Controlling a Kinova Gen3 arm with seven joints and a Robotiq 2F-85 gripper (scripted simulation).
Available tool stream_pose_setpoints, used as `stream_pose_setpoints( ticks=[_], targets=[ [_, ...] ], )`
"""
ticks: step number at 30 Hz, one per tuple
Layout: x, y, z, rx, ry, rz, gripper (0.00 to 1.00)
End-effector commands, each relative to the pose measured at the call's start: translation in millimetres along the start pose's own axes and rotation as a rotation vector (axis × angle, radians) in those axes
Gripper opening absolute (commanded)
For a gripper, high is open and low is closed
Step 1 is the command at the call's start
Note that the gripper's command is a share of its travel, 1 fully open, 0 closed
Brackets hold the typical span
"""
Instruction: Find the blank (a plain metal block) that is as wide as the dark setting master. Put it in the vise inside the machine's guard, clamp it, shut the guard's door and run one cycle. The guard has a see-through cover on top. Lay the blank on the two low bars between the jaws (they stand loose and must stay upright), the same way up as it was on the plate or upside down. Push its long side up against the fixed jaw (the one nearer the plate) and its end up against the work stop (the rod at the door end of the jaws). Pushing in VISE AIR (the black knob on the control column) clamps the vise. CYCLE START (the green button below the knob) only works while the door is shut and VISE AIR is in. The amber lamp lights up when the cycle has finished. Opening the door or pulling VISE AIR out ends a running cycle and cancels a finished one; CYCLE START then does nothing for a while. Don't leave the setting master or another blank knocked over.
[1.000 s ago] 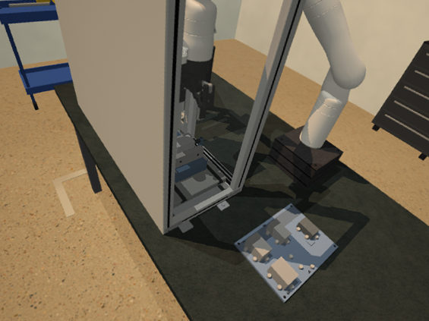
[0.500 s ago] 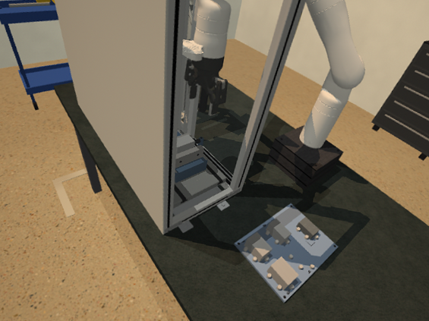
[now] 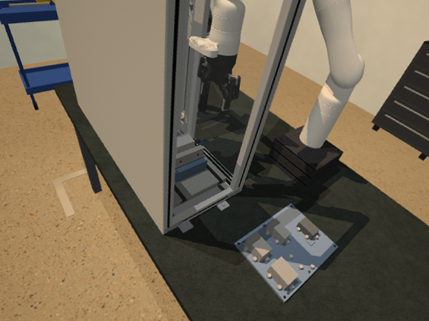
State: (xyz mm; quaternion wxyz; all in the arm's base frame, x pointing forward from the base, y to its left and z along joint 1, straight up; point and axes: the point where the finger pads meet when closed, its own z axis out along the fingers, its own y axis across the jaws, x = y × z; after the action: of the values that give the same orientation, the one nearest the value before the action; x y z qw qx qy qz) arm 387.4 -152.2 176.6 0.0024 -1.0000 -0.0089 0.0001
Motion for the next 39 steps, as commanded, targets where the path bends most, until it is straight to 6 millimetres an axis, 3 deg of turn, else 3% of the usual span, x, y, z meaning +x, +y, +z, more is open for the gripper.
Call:
stream_pose_setpoints(
  ticks=[1,4,16,21,33,38,39],
  targets=[
    [-19.5,1.5,-0.5,-0.001,0.001,0.0,1.0],
    [-49.4,3.6,-0.5,-0.001,0.001,0.0,1.0],
    [-49.4,3.6,-0.5,-0.001,0.001,0.0,1.0],
    [-99.2,7.2,-0.4,-0.001,0.001,0.0,1.0],
    [-99.2,7.2,-0.4,-0.001,0.001,0.0,1.0],
    [-148.8,10.8,-0.3,-0.001,0.001,0.0,1.0],
    [-148.8,10.8,-0.3,-0.001,0.001,0.0,1.0]
  ],
)
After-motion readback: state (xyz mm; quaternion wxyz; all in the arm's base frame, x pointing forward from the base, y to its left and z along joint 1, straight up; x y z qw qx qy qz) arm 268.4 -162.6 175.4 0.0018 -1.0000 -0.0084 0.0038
